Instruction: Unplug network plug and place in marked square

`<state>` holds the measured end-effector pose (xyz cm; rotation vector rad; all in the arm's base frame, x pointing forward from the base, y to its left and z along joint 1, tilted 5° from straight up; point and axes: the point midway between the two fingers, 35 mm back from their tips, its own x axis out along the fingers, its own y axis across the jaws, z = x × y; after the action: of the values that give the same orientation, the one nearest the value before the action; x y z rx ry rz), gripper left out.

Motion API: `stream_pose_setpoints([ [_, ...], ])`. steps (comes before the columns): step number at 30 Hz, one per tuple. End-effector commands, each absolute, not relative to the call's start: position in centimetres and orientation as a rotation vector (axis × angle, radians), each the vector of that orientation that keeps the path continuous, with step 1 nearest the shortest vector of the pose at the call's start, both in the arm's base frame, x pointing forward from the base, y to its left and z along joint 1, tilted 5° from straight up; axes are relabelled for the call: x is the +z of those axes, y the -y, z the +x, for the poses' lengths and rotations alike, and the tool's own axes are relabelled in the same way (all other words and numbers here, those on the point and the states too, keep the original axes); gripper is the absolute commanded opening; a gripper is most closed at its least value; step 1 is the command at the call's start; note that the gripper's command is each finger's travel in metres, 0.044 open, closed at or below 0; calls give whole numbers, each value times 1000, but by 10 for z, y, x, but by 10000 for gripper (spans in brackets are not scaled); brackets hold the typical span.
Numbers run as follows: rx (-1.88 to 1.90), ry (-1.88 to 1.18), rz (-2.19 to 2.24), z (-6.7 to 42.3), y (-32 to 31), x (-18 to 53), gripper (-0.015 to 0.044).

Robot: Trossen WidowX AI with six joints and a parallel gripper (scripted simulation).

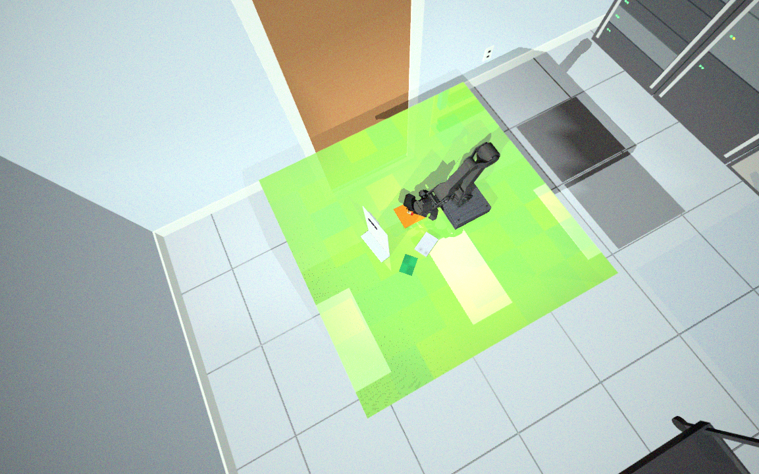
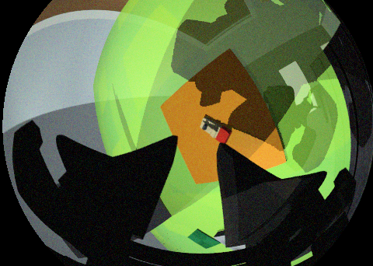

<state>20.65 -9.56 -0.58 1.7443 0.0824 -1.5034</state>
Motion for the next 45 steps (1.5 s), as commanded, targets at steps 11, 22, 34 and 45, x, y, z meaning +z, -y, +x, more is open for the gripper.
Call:
stream_pose_setpoints([
  [11,-1504,-72,1746,211,96,14,156],
  [22,-1504,-71,1746,213,96,32,156],
  [34,-1504,-71,1746,213,96,52,156],
  [45,-1505,-71,1746,211,95,72,156],
])
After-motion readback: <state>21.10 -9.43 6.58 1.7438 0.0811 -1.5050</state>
